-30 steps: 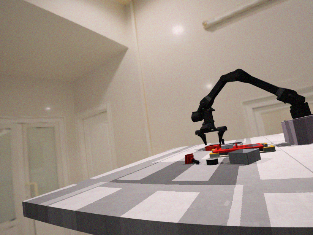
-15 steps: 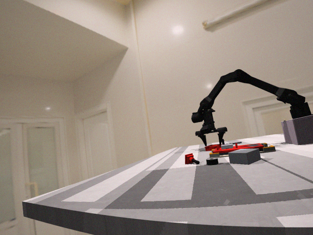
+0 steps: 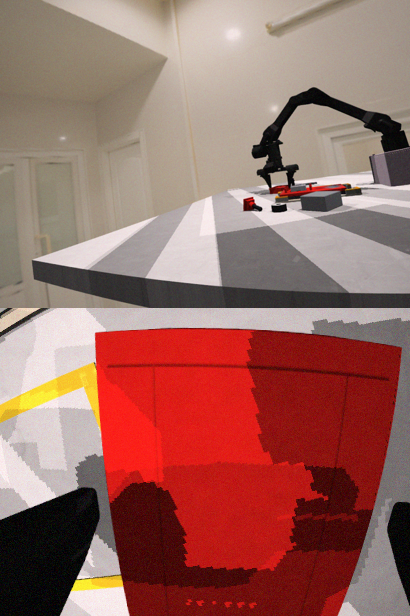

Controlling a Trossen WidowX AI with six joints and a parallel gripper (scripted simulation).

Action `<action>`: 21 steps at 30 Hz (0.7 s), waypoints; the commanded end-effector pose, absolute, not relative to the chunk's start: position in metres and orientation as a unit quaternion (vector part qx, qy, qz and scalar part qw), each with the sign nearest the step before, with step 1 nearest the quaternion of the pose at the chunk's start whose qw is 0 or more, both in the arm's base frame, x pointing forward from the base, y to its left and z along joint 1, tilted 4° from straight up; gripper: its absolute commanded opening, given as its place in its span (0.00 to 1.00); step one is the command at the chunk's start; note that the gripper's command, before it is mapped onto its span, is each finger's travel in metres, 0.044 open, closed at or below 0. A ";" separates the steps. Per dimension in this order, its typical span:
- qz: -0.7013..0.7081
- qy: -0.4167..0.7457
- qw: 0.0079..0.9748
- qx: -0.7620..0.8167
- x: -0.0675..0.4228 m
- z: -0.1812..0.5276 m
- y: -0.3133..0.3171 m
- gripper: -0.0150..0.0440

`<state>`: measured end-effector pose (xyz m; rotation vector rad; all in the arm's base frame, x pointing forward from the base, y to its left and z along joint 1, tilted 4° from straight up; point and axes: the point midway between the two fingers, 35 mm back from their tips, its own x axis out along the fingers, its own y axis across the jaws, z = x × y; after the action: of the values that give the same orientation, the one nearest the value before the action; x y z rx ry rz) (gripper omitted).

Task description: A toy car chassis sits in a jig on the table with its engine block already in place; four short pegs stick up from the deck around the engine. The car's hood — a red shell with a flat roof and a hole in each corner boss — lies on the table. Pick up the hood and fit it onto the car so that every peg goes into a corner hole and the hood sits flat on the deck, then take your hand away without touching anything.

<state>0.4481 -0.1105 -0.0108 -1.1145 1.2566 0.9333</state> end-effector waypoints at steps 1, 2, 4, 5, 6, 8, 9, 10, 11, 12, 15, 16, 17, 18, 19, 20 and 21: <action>0.403 0.535 0.571 -0.474 0.447 -0.017 -0.110 1.00; 0.403 0.535 0.571 -0.474 0.447 -0.017 -0.110 1.00; 0.403 0.535 0.571 -0.474 0.447 -0.018 -0.110 1.00; 0.403 0.535 0.571 -0.474 0.447 -0.019 -0.110 1.00; 0.403 0.535 0.571 -0.474 0.448 -0.019 -0.110 1.00; 0.403 0.536 0.571 -0.474 0.448 -0.020 -0.110 1.00; 0.403 0.536 0.571 -0.474 0.448 -0.021 -0.110 1.00; 0.403 0.536 0.571 -0.474 0.448 -0.021 -0.110 1.00; 0.403 0.536 0.571 -0.474 0.448 -0.021 -0.110 1.00; 0.403 0.536 0.571 -0.474 0.448 -0.021 -0.110 1.00; 0.399 0.537 0.572 -0.475 0.448 -0.017 -0.111 0.96; 0.399 0.537 0.572 -0.475 0.448 -0.017 -0.111 0.91; 0.399 0.537 0.572 -0.475 0.448 -0.017 -0.111 0.87; 0.399 0.537 0.572 -0.475 0.448 -0.017 -0.111 0.86; 0.399 0.537 0.572 -0.475 0.448 -0.017 -0.111 0.84; 0.399 0.537 0.572 -0.475 0.448 -0.017 -0.111 0.83; 0.399 0.537 0.572 -0.475 0.448 -0.017 -0.111 0.82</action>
<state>0.4481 -0.1107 -0.0170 -1.1130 1.2585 0.9355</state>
